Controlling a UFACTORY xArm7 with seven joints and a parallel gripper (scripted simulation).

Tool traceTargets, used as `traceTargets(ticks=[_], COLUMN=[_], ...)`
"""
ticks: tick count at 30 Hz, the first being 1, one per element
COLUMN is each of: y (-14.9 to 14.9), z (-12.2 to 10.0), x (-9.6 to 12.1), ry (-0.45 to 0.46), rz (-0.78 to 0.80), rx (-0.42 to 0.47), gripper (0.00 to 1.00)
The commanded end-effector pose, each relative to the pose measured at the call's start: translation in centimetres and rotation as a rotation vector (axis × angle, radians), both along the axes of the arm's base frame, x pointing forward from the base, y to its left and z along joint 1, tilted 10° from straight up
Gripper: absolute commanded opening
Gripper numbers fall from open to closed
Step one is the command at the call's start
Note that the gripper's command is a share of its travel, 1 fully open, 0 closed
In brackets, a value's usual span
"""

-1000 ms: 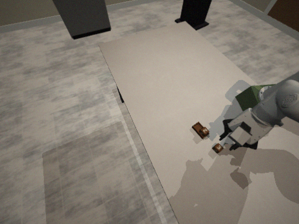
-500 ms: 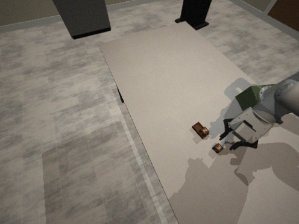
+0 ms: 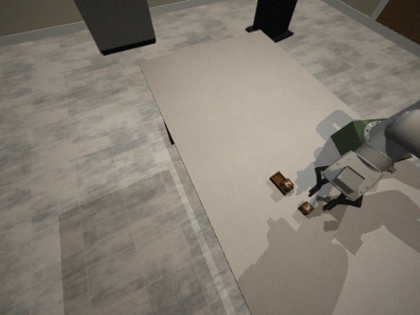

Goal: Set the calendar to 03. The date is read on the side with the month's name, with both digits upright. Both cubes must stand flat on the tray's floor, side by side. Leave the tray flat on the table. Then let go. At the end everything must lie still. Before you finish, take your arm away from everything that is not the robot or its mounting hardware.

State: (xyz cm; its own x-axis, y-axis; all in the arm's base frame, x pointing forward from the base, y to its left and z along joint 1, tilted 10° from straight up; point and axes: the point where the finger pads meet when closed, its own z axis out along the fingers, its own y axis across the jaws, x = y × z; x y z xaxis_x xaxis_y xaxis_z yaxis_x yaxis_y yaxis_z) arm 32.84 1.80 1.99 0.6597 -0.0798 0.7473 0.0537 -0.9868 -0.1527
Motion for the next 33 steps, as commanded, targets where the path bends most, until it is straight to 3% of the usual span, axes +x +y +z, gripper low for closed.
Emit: traceTargets(ticks=[1, 8, 17, 33], y=[0.02, 0.02, 0.04, 0.04], z=[-0.06, -0.05, -0.25, -0.26], x=[-0.07, -0.03, -0.2, -0.22], ry=[-0.072, -0.085, -0.192, -0.195], rz=[-0.01, -0.014, -0.029, -0.029], rx=[0.005, 0.005, 0.011, 0.012], gripper=[0.47, 0.47, 0.47, 0.47])
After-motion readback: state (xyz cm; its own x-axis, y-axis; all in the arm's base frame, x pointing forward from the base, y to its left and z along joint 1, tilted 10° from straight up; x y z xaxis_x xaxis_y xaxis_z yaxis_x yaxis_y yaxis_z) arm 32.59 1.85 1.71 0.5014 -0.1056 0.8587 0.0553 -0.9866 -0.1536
